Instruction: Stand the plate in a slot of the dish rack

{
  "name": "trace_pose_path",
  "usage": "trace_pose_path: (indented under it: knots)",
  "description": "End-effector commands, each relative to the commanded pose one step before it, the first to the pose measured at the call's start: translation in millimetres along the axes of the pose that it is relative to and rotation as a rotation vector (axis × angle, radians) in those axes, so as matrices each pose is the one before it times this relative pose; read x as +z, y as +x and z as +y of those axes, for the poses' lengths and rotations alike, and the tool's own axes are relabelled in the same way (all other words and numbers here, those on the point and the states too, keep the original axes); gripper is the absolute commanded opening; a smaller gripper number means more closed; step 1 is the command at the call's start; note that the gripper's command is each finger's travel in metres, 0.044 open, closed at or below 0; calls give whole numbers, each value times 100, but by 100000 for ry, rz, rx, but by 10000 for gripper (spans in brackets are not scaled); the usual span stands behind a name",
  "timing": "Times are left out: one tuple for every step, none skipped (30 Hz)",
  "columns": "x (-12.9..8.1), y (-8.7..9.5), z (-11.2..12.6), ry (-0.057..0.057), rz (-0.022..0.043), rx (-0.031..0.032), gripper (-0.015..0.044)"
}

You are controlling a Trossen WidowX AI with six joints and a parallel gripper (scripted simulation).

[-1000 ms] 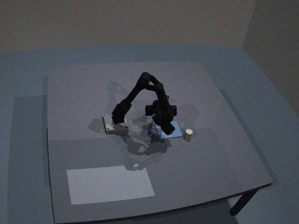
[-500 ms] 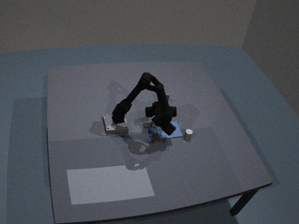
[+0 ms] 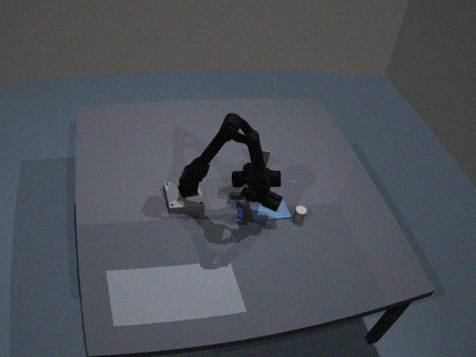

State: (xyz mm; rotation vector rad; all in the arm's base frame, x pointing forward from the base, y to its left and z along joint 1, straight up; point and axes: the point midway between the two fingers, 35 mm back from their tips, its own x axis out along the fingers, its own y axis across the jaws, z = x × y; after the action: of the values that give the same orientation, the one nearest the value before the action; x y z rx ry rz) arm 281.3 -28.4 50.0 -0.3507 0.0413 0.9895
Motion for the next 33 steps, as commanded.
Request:
trace_pose_path:
  knots:
    - [386,454,-100,-178,-492,-218,0]
    - [35,139,-25,37,32,50,0]
    - [41,138,-26,36,17,46,0]
    - [39,113,-22,30,3,34,0]
    - [26,68,-14,18,-3,19,0]
    - [0,67,-7,-1,57,36,0]
    - [4,111,-13,-2,88,54,0]
    - [11,135,-18,-2,97,57,0]
    - [17,134,-19,-2,84,47,0]
    - [24,133,-21,-2,72,38,0]
    - [30,133,-22,-1,59,30,0]
    - [37,132,-23,-1,46,21,0]
    - [44,131,-24,-1,32,13,0]
    - [41,107,-20,0,16,5,0]
    - [27,64,-12,0,5,1,0]
    - [0,0,0,0,0,0,0]
    - [-167,49,37,6,-3,16,0]
    - [-498,145,120,20,-9,47,0]
    - [-735,216,202,33,-15,70,0]
    - [-481,142,149,23,-11,47,0]
    - [-159,47,52,8,-4,16,0]
    - [0,0,0,0,0,0,0]
    - [0,0,0,0,0,0,0]
    - [0,0,0,0,0,0,0]
    - [170,-50,-120,-520,-66,-62,0]
    - [171,-50,-120,-519,-66,-62,0]
    - [0,0,0,0,0,0,0]
    - [0,0,0,0,0,0,0]
    - [0,0,0,0,0,0,0]
    - [0,0,0,0,0,0,0]
    - [0,0,0,0,0,0,0]
    - [0,0,0,0,0,0,0]
    - [0,0,0,0,0,0,0]
